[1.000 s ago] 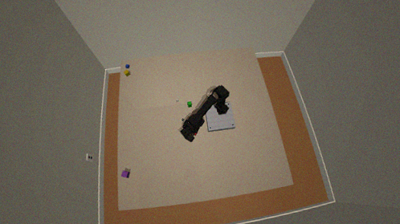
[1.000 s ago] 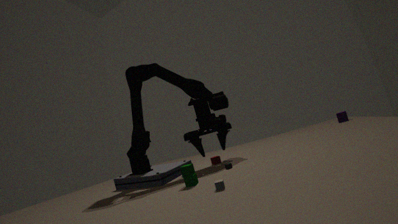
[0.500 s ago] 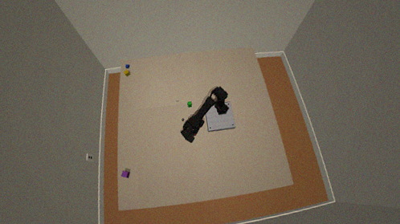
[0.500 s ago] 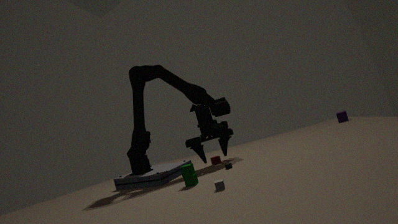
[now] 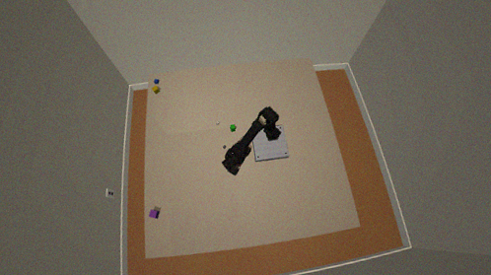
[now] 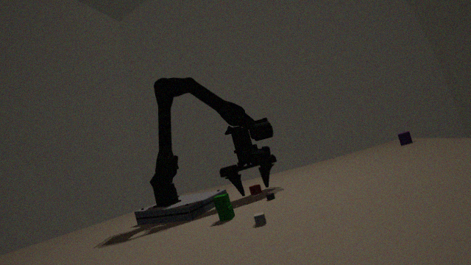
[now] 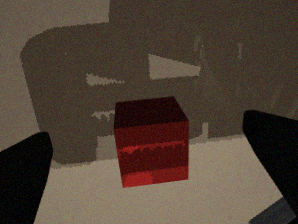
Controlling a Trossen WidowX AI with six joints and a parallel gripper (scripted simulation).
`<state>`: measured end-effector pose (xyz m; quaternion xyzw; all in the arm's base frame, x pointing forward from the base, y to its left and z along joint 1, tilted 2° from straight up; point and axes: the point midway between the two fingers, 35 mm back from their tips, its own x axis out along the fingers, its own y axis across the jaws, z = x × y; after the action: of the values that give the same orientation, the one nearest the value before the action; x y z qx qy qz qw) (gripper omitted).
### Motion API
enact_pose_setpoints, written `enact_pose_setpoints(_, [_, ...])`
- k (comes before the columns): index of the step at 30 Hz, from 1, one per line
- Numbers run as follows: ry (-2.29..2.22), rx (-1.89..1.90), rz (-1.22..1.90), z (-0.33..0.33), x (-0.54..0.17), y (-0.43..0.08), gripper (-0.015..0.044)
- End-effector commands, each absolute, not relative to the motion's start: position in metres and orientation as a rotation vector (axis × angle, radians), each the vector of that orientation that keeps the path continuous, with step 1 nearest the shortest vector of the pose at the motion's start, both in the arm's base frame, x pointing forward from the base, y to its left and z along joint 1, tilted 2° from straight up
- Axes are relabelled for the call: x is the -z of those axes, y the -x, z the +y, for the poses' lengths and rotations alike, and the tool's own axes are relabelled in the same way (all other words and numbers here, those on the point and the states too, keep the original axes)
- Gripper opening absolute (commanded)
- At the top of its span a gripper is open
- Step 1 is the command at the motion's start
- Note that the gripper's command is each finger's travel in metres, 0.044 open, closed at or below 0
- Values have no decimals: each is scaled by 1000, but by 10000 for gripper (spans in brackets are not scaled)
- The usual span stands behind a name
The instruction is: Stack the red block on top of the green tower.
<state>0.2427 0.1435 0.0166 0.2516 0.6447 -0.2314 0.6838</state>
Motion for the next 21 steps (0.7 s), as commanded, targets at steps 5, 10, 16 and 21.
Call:
enact_pose_setpoints(5, [-565, 513, 1449, 144, -17, -243, 335])
enact_pose_setpoints(10, [-565, 513, 1449, 144, -17, -243, 204])
enact_pose_setpoints(16, [-565, 513, 1449, 144, -17, -243, 105])
enact_pose_setpoints(21, [-565, 513, 1449, 144, -18, -243, 52])
